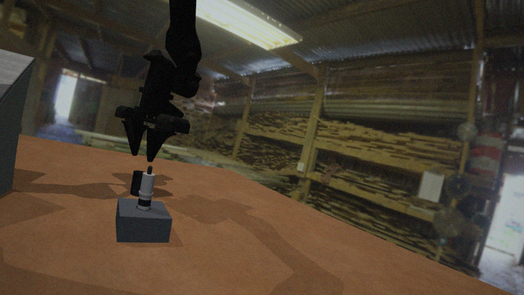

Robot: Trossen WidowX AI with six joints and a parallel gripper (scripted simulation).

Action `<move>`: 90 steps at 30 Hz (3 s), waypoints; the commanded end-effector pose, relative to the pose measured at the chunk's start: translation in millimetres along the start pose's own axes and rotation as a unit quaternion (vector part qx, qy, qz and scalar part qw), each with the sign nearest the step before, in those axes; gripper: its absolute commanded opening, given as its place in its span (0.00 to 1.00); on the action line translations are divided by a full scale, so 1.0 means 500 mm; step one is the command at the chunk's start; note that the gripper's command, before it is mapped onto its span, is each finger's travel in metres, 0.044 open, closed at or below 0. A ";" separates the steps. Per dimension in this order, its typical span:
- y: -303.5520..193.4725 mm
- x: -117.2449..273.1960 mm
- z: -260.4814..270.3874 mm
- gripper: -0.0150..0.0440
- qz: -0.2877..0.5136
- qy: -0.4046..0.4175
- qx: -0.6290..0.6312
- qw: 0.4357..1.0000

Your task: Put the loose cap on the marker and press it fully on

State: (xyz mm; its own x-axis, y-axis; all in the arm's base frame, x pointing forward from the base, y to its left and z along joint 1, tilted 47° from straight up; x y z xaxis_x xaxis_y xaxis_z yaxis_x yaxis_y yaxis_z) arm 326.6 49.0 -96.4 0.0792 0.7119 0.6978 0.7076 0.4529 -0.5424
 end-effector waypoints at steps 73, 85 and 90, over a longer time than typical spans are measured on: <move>0.003 -0.012 -0.002 0.25 0.001 -0.002 0.001 1.000; -0.035 0.016 -0.054 0.25 0.000 -0.001 0.002 1.000; -0.058 0.030 -0.080 0.25 0.000 -0.001 0.002 1.000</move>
State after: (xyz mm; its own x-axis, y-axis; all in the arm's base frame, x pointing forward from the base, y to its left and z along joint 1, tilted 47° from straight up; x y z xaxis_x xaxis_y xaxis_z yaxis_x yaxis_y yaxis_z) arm 334.4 30.4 -65.1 0.0797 0.7120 0.6977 0.7065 0.4534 -0.5434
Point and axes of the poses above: the point midway between the two fingers, 35 mm back from their tips, its own x axis back along the fingers, its own z axis across the jaws, y = z × x, the point moved 3 cm from there along x, back along the fingers, and after that the axes turned 14 degrees about x, right-handed, at the moved point
